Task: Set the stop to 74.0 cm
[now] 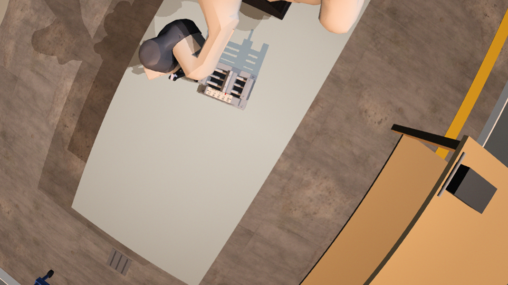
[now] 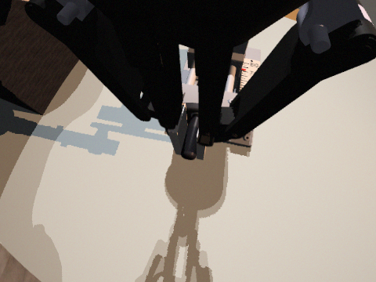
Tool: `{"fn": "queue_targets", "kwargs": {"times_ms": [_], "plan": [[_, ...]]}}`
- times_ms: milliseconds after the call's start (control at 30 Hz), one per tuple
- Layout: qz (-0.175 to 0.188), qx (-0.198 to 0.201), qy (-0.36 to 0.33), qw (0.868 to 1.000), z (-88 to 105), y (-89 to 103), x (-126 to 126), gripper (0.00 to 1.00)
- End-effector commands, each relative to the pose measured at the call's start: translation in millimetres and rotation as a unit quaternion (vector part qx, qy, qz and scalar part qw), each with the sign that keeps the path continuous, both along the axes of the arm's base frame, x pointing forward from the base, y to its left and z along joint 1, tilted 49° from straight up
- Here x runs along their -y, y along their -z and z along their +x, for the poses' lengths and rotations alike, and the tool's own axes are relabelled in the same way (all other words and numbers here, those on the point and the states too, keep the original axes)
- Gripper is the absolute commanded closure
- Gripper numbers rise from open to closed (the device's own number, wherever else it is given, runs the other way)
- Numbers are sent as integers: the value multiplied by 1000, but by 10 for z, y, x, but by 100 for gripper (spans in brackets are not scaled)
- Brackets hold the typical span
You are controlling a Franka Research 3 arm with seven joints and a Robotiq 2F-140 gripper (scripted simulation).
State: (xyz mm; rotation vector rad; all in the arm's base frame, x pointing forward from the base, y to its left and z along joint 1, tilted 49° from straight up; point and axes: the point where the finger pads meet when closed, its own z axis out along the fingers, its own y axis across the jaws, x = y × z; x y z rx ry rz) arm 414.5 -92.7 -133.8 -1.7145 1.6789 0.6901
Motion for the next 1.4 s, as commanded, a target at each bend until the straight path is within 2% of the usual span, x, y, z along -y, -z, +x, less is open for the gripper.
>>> {"fn": "queue_targets", "kwargs": {"times_ms": [0, 800, 1367], "plan": [[0, -1, -4, 1000, -61, 22, -15, 96], [0, -1, -4, 1000, -189, 79, -69, 96], [0, -1, -4, 1000, -281, 190, -186, 96]]}}
